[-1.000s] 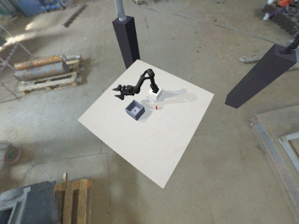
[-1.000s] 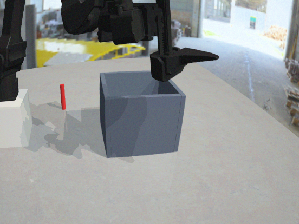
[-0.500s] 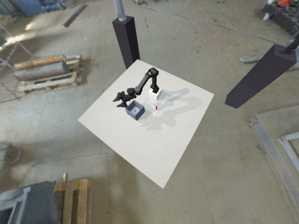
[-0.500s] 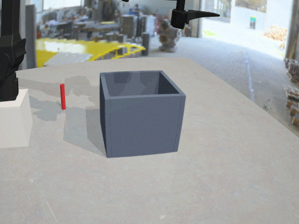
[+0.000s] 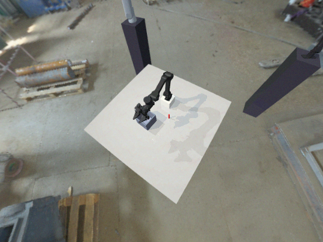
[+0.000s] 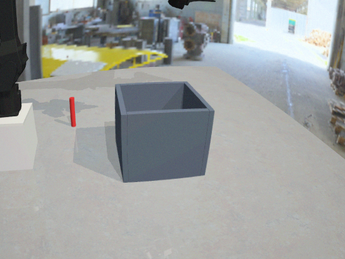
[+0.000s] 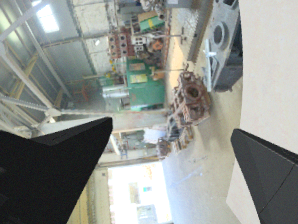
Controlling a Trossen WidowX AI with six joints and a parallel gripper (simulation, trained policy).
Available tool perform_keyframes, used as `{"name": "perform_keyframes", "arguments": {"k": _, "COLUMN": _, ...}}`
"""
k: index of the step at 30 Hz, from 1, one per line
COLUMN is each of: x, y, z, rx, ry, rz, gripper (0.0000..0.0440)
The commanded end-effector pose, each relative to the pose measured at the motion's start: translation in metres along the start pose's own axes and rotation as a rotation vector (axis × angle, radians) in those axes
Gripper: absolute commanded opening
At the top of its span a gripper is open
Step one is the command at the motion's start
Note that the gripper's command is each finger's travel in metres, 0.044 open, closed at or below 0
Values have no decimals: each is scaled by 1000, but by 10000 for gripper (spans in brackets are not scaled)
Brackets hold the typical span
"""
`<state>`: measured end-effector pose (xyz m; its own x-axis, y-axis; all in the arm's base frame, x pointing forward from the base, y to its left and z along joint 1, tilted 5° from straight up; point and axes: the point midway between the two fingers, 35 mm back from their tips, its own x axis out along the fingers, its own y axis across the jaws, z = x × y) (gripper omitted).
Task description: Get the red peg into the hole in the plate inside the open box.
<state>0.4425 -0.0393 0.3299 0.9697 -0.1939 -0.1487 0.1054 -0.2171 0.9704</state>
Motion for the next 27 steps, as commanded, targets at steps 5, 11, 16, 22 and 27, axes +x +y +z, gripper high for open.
{"name": "perform_keyframes", "arguments": {"k": 5, "x": -26, "y": -22, "z": -44, "rx": 24, "ry": 126, "rz": -150, "gripper": 440}}
{"name": "perform_keyframes", "arguments": {"k": 11, "x": -54, "y": -55, "z": -73, "rx": 45, "ry": 204, "rz": -314, "gripper": 437}}
{"name": "perform_keyframes", "arguments": {"k": 16, "x": -80, "y": -85, "z": -90, "rx": 56, "ry": 250, "rz": -458, "gripper": 433}}
{"name": "perform_keyframes", "arguments": {"k": 22, "x": -111, "y": -123, "z": -102, "rx": 56, "ry": 278, "rz": -641, "gripper": 429}}
{"name": "perform_keyframes", "arguments": {"k": 27, "x": -137, "y": -152, "z": -107, "rx": 39, "ry": 283, "rz": -788, "gripper": 425}}
